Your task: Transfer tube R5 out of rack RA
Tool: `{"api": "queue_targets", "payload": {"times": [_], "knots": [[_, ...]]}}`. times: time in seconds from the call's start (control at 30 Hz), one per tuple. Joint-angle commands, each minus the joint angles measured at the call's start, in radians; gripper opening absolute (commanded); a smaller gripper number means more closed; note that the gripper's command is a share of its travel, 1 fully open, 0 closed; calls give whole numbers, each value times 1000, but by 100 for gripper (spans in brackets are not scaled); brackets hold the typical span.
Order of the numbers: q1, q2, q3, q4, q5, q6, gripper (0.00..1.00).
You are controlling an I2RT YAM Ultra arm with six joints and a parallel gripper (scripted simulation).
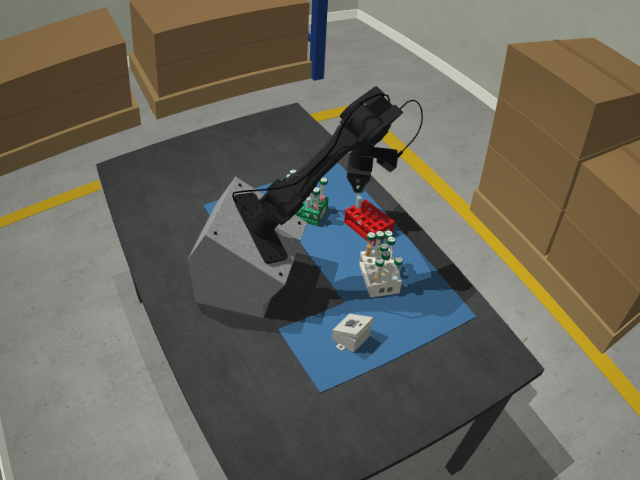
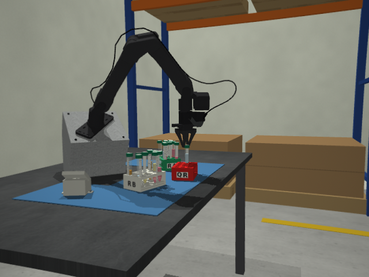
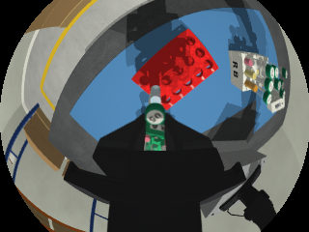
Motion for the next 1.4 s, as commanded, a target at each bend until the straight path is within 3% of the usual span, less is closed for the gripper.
{"api": "queue_targets", "payload": {"times": [0.0, 0.1, 0.13, 0.7, 1.37], "knots": [[3, -3, 1, 3, 6, -4, 24], [3, -3, 1, 3, 6, -4, 24], [3, -3, 1, 3, 6, -4, 30], [3, -3, 1, 3, 6, -4, 30], [79, -107, 79, -185, 27, 76, 30]]}}
